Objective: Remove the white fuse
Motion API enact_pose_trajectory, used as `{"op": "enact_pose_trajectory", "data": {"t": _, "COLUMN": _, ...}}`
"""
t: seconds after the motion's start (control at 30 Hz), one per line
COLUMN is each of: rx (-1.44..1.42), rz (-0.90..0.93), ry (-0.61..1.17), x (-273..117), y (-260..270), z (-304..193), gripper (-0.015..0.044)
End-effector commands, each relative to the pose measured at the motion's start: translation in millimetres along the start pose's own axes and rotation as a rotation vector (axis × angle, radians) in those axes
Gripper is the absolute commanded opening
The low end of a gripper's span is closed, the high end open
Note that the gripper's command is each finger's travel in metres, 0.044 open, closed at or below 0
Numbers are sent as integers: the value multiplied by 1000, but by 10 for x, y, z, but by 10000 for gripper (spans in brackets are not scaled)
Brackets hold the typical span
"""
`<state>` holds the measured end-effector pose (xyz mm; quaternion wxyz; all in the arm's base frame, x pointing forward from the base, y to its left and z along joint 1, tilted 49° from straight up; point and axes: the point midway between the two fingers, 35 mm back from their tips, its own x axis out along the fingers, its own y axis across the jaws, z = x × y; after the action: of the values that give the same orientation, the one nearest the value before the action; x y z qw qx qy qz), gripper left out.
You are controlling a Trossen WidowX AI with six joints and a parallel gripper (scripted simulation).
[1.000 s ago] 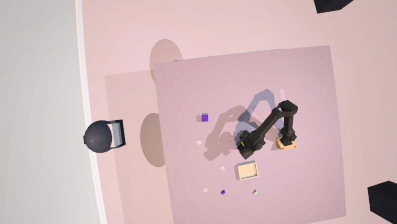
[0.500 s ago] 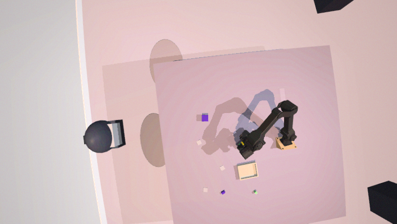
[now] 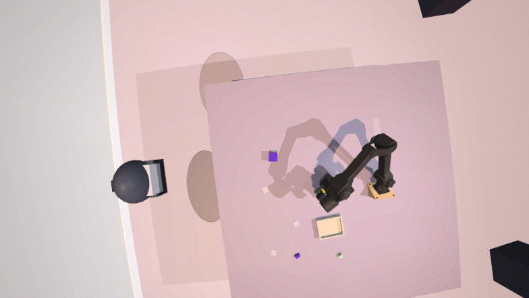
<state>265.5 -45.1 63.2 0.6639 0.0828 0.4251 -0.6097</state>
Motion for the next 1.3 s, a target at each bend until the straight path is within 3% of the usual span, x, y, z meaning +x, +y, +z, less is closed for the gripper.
{"op": "enact_pose_trajectory", "data": {"t": 0.0, "rx": 6, "rz": 2, "ry": 4, "x": -33, "y": 10, "z": 2, "gripper": 0}}
{"op": "enact_pose_trajectory", "data": {"t": 1.27, "rx": 3, "rz": 2, "ry": 2, "x": -220, "y": 11, "z": 2, "gripper": 0}}
